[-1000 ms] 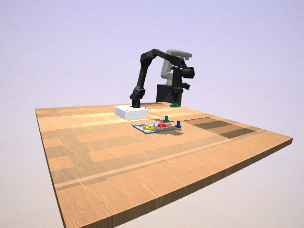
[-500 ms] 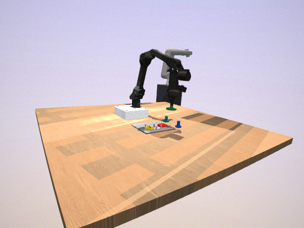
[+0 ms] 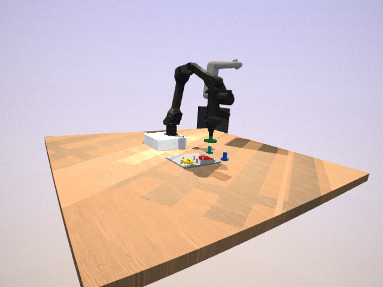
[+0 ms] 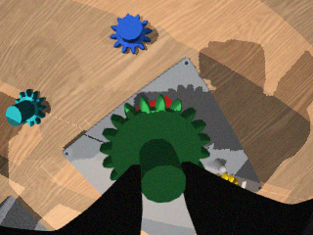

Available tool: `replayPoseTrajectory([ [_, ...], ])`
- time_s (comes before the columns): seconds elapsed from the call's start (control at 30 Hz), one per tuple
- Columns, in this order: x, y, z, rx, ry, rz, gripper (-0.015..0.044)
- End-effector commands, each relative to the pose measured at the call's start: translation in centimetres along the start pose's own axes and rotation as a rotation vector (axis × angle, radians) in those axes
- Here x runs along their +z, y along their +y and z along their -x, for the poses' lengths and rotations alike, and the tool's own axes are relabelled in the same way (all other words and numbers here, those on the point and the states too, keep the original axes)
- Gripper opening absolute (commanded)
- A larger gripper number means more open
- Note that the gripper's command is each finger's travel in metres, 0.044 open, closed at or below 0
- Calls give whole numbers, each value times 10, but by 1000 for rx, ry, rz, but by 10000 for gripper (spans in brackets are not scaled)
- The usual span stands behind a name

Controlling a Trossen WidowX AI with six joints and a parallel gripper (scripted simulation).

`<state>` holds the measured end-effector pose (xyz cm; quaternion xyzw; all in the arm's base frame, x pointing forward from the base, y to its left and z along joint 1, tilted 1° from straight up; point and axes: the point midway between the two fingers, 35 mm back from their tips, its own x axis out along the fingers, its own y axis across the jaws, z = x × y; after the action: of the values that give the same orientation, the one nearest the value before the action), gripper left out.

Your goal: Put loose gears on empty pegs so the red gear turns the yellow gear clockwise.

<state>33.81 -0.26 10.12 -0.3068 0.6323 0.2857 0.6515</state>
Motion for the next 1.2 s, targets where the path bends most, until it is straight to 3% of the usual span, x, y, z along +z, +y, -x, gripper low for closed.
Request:
replayPoseTrajectory([
  [0.0, -10, -6, -6, 2, 7, 2, 0],
  [1.17, -75, -41, -33, -2, 14, 3, 0],
])
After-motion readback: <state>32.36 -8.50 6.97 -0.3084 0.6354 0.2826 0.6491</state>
